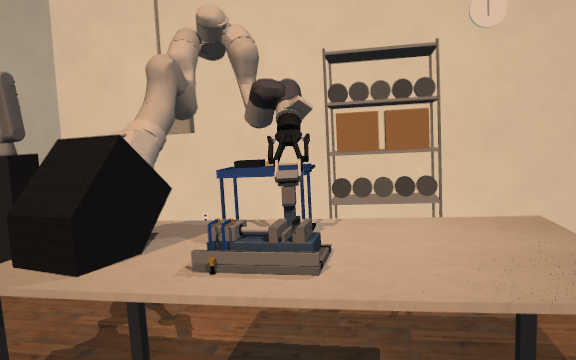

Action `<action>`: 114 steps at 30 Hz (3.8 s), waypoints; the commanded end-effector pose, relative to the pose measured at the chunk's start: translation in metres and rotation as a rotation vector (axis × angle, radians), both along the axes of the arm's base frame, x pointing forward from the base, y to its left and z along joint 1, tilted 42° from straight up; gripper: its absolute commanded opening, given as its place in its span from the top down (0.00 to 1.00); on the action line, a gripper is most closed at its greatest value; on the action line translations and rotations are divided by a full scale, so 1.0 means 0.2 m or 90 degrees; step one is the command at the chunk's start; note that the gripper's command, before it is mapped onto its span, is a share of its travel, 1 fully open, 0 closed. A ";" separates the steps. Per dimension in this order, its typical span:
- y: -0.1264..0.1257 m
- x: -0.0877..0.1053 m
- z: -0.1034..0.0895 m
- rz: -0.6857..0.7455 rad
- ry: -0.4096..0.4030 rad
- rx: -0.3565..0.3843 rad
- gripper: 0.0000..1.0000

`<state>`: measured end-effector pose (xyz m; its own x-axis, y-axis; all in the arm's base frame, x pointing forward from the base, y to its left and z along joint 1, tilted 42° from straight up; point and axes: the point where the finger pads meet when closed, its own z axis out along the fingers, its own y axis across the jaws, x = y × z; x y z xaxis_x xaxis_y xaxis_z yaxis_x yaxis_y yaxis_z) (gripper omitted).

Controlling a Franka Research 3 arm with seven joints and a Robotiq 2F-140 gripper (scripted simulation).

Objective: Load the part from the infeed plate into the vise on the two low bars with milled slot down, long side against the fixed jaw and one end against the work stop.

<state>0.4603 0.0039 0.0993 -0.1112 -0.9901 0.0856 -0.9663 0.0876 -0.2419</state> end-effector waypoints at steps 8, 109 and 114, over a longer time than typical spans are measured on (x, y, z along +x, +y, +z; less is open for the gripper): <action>-0.01 -0.01 0.00 0.003 0.003 0.000 1.00; -0.04 -0.01 0.00 0.041 -0.010 0.151 1.00; -0.05 -0.01 0.00 0.049 -0.013 0.184 1.00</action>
